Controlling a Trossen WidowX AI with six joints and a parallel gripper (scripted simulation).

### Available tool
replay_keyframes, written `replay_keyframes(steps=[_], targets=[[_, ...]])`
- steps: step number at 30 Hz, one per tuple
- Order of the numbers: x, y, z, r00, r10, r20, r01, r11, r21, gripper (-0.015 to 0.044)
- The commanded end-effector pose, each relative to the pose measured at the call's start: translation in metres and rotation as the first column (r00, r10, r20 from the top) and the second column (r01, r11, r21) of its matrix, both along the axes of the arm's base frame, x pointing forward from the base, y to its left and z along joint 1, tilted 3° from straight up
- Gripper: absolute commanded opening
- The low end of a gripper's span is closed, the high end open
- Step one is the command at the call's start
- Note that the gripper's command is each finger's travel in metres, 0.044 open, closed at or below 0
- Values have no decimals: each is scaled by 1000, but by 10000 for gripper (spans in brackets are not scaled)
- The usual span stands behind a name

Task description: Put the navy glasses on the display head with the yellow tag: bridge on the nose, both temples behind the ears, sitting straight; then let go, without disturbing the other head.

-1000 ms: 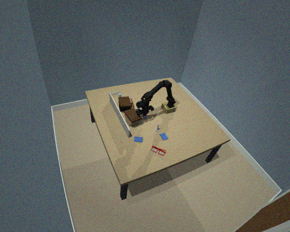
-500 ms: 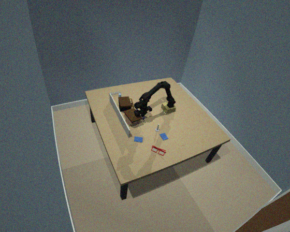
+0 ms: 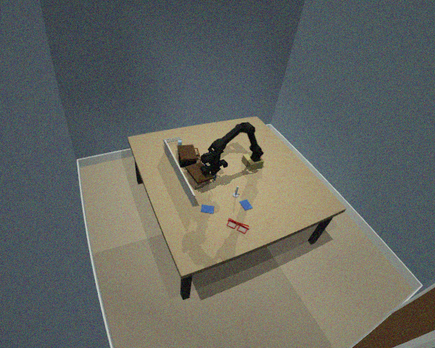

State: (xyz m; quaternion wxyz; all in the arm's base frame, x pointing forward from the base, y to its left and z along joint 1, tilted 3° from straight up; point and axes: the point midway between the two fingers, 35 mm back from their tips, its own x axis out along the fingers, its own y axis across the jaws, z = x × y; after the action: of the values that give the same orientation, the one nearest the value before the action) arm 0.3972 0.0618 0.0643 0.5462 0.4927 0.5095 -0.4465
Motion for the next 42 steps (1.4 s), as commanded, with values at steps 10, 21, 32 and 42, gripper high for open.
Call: replay_keyframes(steps=[10,21,32,42], targets=[[1,-1,-1,1000,6,3,-6,1000,-4,0],[1,0,-4,1000,0,2,0,1000,0,53],[1,0,-2,1000,1,2,-1,1000,0,108],[-7,-2,28,1000,6,2,-6,1000,3,108]])
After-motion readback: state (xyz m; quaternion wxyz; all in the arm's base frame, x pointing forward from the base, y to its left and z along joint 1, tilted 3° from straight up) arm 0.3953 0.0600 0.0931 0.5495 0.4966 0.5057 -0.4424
